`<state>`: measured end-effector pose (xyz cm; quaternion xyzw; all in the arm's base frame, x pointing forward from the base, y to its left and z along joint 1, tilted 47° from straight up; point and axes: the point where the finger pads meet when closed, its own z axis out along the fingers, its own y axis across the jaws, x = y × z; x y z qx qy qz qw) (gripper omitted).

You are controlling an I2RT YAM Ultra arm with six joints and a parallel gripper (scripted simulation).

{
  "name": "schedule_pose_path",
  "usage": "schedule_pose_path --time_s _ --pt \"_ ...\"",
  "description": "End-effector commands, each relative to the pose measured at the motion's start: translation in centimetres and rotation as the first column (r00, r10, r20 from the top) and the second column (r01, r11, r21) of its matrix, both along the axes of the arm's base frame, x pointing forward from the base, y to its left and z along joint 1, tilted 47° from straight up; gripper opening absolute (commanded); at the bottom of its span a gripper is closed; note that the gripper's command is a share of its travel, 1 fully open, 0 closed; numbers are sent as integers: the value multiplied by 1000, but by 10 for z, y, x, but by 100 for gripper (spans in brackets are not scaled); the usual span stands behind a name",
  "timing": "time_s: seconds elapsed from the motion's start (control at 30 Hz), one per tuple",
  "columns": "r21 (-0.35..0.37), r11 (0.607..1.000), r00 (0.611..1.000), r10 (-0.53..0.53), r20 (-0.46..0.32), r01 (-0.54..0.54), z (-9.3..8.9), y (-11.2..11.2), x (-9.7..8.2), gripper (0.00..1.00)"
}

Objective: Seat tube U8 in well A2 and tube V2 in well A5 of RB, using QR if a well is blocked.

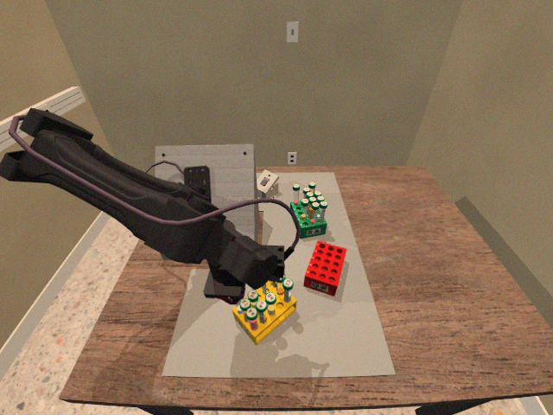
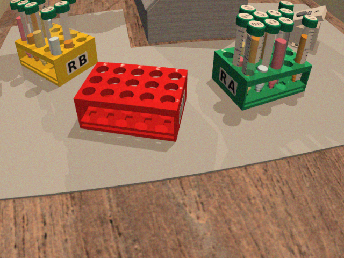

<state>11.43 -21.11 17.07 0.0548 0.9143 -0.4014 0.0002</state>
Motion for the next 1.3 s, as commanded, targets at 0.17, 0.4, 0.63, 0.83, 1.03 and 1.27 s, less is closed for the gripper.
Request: schedule_pose_path --time_s 0.17,0.4,0.63,0.83,1.03,1.27 --pt "-14 1000 1000 3 9 -3 20 11 3 30" --pt "-22 1000 1000 4 29 -3 35 26 -2 30" --pt "-8 1000 1000 4 -4 -4 38 36 -1 30" --pt "-9 1000 1000 5 -4 -5 49 48 0 30" --pt "-9 1000 1000 5 -4 -5 54 54 0 30" --pt "-9 996 994 -83 69 84 38 60 10 0"
